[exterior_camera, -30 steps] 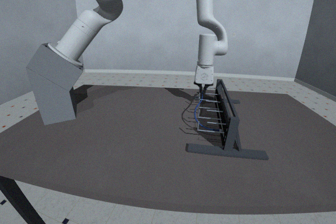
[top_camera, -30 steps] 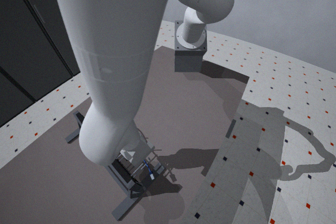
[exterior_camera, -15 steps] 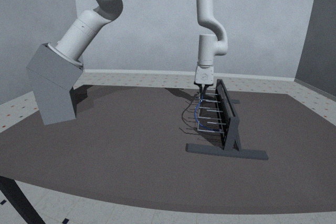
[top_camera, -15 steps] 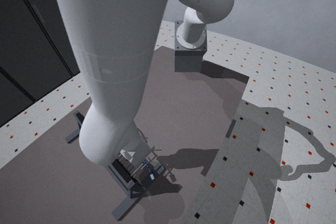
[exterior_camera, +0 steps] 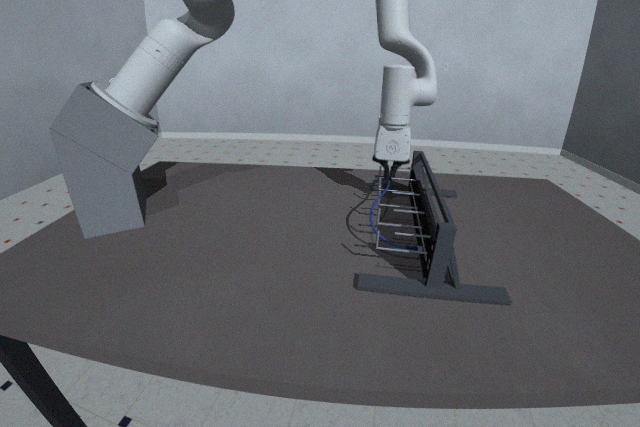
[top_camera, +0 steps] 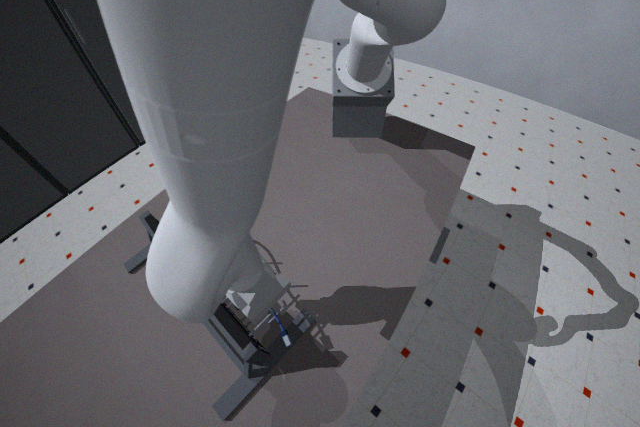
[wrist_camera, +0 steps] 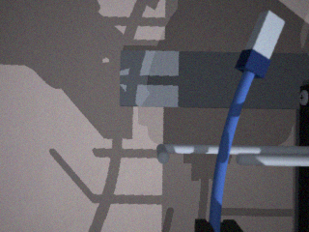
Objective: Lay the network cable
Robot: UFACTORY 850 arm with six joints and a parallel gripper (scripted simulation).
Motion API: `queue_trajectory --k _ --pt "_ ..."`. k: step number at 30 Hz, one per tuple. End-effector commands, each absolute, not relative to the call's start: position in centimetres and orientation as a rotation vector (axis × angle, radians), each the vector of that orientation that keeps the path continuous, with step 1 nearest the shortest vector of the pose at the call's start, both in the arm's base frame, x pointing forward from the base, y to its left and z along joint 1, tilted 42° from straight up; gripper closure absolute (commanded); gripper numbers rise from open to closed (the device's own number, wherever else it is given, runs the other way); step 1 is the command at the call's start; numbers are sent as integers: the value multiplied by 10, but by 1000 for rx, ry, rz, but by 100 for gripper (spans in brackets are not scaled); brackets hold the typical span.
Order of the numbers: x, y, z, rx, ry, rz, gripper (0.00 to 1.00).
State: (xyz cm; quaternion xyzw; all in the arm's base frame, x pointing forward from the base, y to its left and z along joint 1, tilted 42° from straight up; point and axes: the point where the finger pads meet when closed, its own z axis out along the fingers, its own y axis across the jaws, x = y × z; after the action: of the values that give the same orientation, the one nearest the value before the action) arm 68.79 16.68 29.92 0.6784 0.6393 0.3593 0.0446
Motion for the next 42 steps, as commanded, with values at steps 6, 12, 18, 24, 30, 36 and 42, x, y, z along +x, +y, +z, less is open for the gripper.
queue_trajectory --k 6,12,18,24,30,36,42 --pt "701 164 308 2072 1953 1099 100" --pt "707 163 312 2072 1953 1099 100" --pt "711 162 315 2072 1953 1099 100" --pt "713 161 316 2072 1953 1099 100" --pt "713 161 316 2072 1953 1099 100" --pt "713 161 316 2072 1953 1099 100" --pt "713 161 316 2072 1953 1099 100"
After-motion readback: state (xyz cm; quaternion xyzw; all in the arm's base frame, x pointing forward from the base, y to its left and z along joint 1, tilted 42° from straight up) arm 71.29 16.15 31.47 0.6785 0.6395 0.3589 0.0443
